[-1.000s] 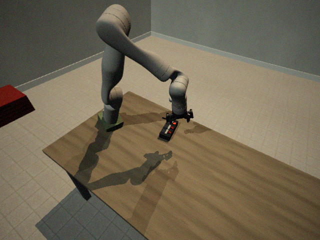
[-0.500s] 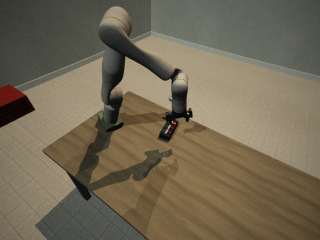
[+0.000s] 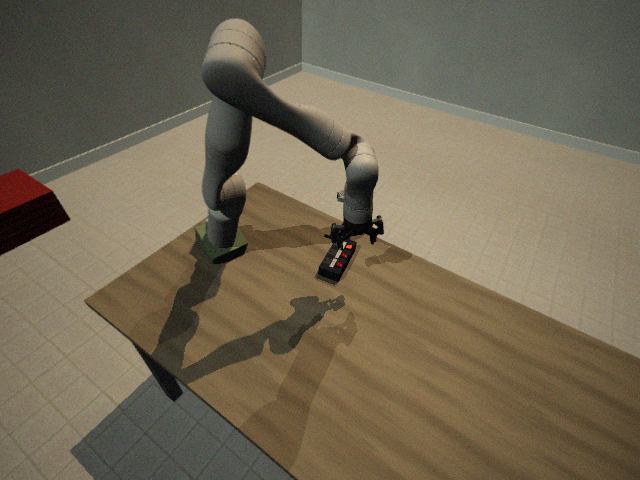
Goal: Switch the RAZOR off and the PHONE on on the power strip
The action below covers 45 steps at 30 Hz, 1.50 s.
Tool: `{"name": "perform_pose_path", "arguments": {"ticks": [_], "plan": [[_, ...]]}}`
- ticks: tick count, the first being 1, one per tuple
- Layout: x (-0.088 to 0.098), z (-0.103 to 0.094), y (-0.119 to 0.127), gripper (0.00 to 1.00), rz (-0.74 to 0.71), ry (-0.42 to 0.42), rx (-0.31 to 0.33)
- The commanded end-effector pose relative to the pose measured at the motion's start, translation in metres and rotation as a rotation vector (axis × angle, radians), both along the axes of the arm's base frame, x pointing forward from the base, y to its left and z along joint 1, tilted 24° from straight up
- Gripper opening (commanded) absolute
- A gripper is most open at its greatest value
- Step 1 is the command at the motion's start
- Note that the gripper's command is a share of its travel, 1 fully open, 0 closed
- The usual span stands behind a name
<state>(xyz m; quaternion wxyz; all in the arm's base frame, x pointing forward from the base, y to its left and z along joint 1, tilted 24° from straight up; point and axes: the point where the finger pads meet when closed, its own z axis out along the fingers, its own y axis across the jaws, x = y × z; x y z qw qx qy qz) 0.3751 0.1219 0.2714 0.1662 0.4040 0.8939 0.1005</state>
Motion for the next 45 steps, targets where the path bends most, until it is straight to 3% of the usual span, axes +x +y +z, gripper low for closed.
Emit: {"name": "perform_pose_path", "arguments": {"ticks": [1,45], "plan": [[-0.002,-0.002,0.005,1.0,0.011,0.007,0.001],[-0.01,-0.028,0.017,1.0,0.039,-0.001,-0.105]]}}
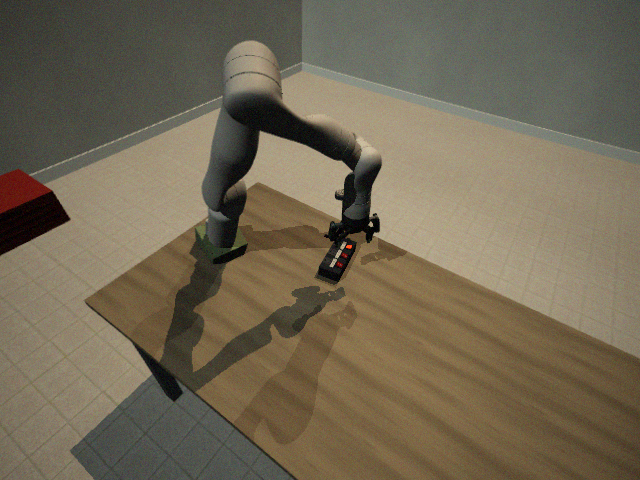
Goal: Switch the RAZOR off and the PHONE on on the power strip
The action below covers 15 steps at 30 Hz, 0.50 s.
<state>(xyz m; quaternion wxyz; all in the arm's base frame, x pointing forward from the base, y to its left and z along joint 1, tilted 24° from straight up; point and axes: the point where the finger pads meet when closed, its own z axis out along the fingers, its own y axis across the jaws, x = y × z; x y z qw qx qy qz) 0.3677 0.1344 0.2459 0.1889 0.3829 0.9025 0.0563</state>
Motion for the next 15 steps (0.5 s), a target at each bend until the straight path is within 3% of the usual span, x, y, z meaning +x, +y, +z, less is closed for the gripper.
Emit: {"name": "perform_pose_path", "arguments": {"ticks": [1,15], "plan": [[-0.0023,-0.0022,0.005,1.0,0.013,0.006,0.001],[-0.0049,-0.0107,0.0088,1.0,0.024,0.004,-0.031]]}}
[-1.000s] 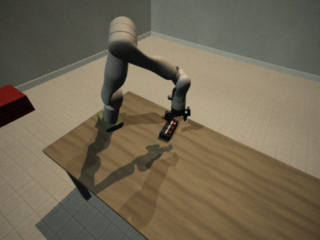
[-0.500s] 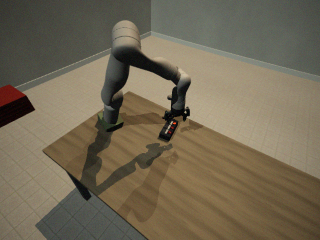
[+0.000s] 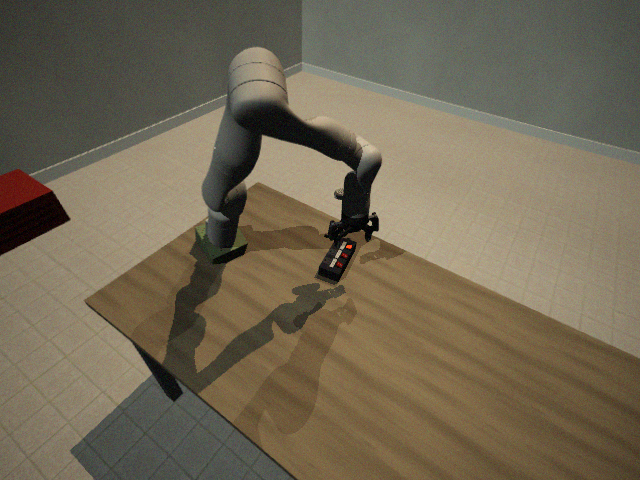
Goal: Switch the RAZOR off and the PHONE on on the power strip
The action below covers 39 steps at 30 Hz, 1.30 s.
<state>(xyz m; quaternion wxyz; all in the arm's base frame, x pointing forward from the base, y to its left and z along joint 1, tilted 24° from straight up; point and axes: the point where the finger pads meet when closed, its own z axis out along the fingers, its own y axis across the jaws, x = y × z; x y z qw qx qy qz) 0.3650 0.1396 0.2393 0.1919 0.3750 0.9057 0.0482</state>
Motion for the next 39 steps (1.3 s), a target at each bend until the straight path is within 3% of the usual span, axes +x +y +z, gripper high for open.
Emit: {"name": "perform_pose_path", "arguments": {"ticks": [1,39], "plan": [[-0.002,-0.004,0.004,1.0,0.01,0.003,-0.01],[-0.007,-0.02,0.01,1.0,0.032,-0.001,-0.066]]}}
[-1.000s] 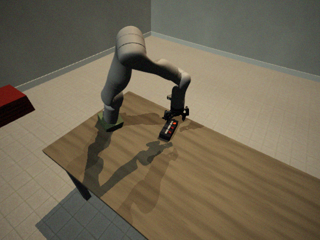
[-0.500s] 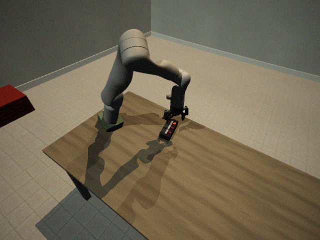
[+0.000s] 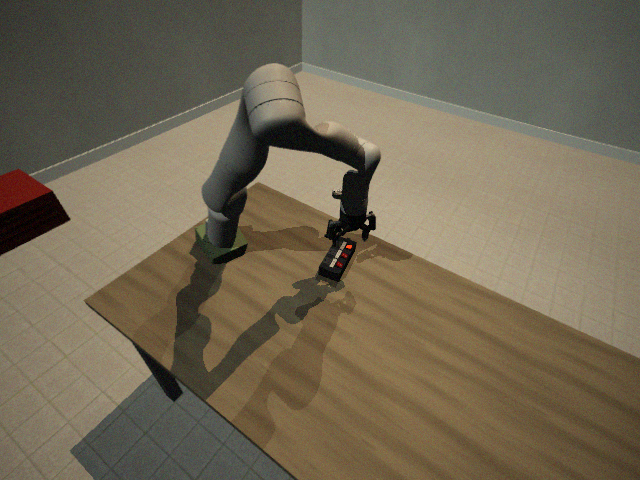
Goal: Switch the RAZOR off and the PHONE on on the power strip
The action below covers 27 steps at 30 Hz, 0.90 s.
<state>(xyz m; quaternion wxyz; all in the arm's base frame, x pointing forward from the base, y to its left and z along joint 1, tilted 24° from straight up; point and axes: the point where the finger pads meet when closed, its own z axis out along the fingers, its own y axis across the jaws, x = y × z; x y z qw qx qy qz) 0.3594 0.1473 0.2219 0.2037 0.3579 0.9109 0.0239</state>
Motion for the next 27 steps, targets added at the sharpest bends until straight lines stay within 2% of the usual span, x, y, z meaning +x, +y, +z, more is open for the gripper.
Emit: {"name": "perform_pose_path", "arguments": {"ticks": [1,27], "plan": [[-0.002,-0.003,0.003,1.0,0.008,0.002,-0.006],[-0.005,-0.013,0.007,1.0,0.024,0.001,-0.04]]}}
